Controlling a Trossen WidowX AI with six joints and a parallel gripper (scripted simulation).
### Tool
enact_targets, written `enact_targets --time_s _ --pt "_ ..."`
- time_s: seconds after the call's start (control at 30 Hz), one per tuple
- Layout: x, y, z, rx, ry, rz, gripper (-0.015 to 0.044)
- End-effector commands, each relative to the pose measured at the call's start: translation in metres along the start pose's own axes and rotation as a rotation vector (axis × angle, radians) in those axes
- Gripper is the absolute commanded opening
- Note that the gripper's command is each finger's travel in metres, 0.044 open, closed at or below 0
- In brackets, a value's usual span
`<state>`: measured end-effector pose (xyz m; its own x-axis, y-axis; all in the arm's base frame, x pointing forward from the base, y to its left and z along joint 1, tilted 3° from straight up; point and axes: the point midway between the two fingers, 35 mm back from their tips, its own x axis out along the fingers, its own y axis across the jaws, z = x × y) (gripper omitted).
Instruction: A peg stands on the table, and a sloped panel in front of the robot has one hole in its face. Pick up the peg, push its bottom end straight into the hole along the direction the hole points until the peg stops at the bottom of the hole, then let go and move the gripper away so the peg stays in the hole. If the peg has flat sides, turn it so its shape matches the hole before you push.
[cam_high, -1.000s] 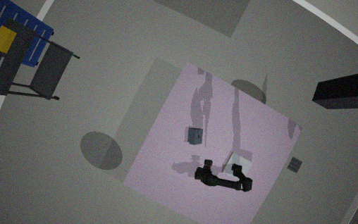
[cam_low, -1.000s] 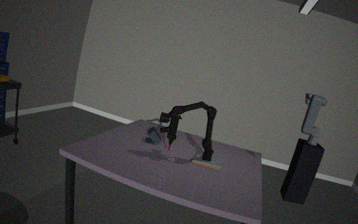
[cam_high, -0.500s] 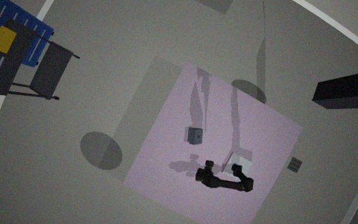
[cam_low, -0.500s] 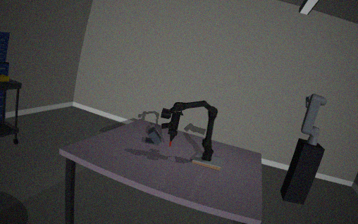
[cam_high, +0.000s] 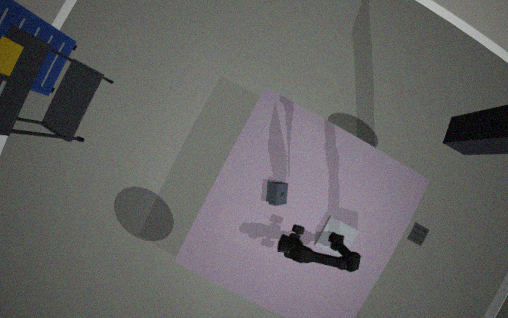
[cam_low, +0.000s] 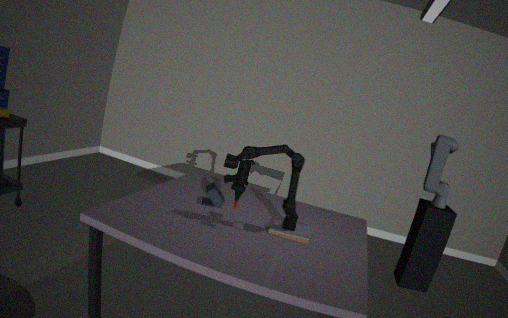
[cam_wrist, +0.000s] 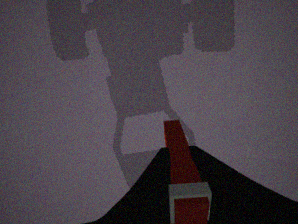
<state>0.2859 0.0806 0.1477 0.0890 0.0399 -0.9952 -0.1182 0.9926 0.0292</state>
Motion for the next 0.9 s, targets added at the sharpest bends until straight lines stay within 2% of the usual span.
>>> enact_targets --time_s 0.0,0.87 --pt "0.0 -0.003 0.002 0.032 -0.009 0.016 0.0" --pt "0.0 -0.028 0.014 0.22 -0.06 0.099 0.0"
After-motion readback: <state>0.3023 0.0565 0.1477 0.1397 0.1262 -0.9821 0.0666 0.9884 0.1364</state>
